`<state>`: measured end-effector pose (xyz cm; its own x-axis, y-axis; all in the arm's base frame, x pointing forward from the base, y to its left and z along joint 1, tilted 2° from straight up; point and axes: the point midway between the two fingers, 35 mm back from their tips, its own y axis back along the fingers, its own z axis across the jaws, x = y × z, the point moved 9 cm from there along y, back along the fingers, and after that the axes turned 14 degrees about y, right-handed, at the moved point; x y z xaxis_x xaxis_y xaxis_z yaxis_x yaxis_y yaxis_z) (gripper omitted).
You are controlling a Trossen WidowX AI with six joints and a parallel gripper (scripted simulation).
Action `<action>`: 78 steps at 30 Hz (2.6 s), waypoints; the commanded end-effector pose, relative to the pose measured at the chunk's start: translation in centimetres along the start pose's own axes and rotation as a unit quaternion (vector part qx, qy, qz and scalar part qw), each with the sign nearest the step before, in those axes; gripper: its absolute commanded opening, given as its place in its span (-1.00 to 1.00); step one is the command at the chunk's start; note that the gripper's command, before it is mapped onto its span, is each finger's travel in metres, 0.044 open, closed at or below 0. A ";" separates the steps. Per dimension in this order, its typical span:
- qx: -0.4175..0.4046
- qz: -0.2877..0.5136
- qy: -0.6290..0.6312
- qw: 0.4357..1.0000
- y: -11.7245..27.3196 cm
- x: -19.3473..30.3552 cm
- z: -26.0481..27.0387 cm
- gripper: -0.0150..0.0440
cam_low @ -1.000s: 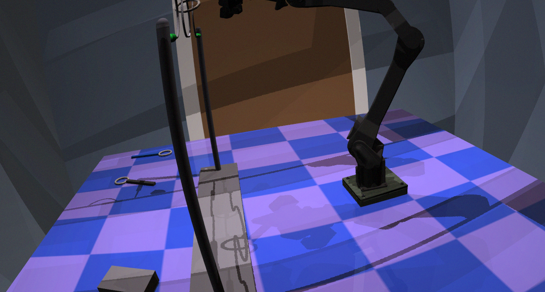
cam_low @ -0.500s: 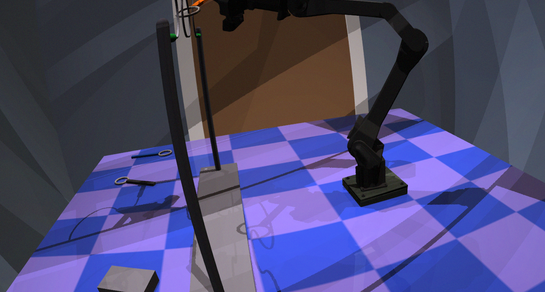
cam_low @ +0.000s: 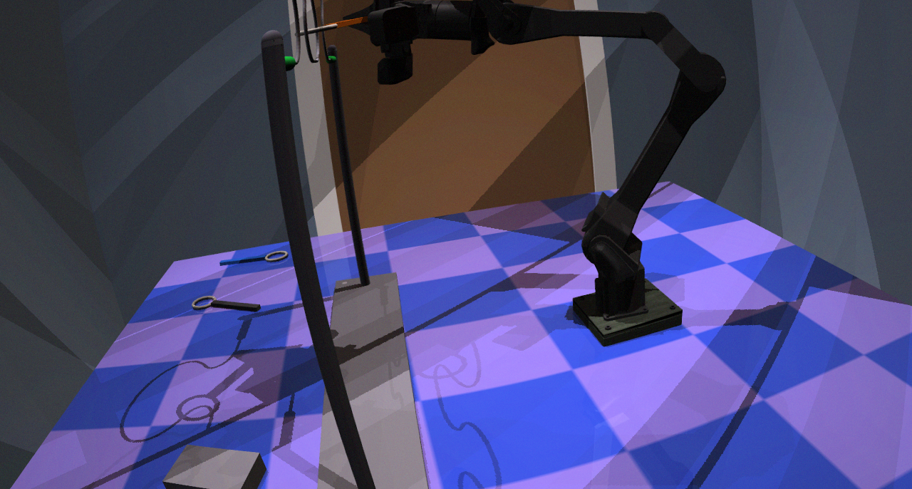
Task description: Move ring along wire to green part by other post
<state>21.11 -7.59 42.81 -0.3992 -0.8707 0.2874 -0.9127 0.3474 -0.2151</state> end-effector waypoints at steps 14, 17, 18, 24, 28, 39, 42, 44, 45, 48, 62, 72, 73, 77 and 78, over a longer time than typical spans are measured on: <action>-0.109 -0.001 -0.188 0.976 1.3 -2.2 3.7 -1.00; -0.128 -0.002 -0.219 0.967 1.6 -2.7 4.2 -1.00; -0.134 -0.002 -0.230 0.964 1.7 -2.9 4.4 -1.00; -0.171 -0.003 -0.292 0.941 2.4 -4.1 5.3 -1.00; -0.196 -0.004 -0.332 0.923 2.9 -4.9 5.7 -1.00; -0.258 -0.007 -0.437 0.861 4.3 -7.3 6.5 -1.00; -0.274 -0.007 -0.464 0.842 4.7 -8.0 6.6 -1.00; -0.285 -0.008 -0.481 0.829 4.9 -8.4 6.6 -1.00; -0.290 -0.008 -0.489 0.823 5.1 -8.6 6.6 -1.00; -0.304 -0.008 -0.513 0.803 5.4 -9.3 6.6 -1.00; -0.353 -0.011 -0.597 0.720 7.0 -11.8 5.9 -1.00; -0.370 -0.011 -0.625 0.687 7.7 -13.1 5.3 -1.00; -0.371 -0.011 -0.627 0.685 7.8 -13.2 5.2 -1.00; -0.374 -0.012 -0.632 0.679 8.1 -13.6 5.0 -1.00; -0.374 -0.012 -0.633 0.677 8.1 -13.7 5.0 -1.00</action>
<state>19.70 4.97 32.29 -0.4228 -0.3330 -0.8428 -0.8940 0.0013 0.4480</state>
